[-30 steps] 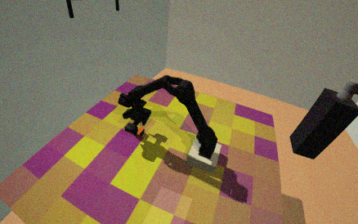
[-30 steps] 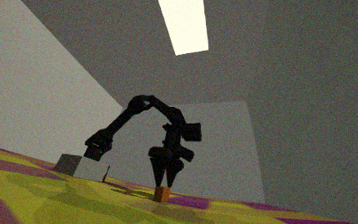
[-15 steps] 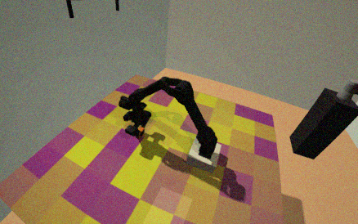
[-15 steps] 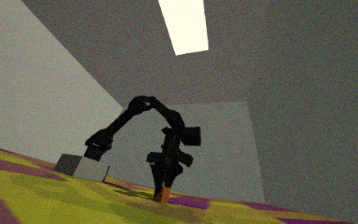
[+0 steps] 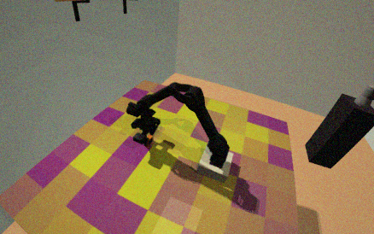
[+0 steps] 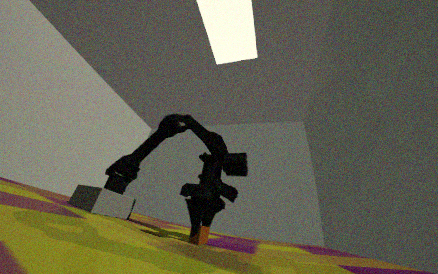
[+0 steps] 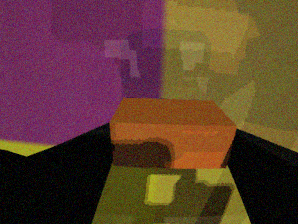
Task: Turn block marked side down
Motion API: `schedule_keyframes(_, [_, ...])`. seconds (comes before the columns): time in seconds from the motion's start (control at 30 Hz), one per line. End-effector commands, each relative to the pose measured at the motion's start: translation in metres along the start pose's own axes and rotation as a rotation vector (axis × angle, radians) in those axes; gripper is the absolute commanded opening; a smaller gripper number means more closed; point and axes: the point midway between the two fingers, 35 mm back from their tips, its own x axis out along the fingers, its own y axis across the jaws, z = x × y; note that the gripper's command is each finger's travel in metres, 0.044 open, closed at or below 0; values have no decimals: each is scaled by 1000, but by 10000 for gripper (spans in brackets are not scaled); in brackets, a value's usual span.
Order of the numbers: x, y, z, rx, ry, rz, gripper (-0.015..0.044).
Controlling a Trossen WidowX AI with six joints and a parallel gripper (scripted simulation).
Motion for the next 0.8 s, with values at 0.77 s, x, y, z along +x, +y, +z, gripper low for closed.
schedule_keyframes(0.77, [-22, 0, 4, -1, -108, -1, 0])
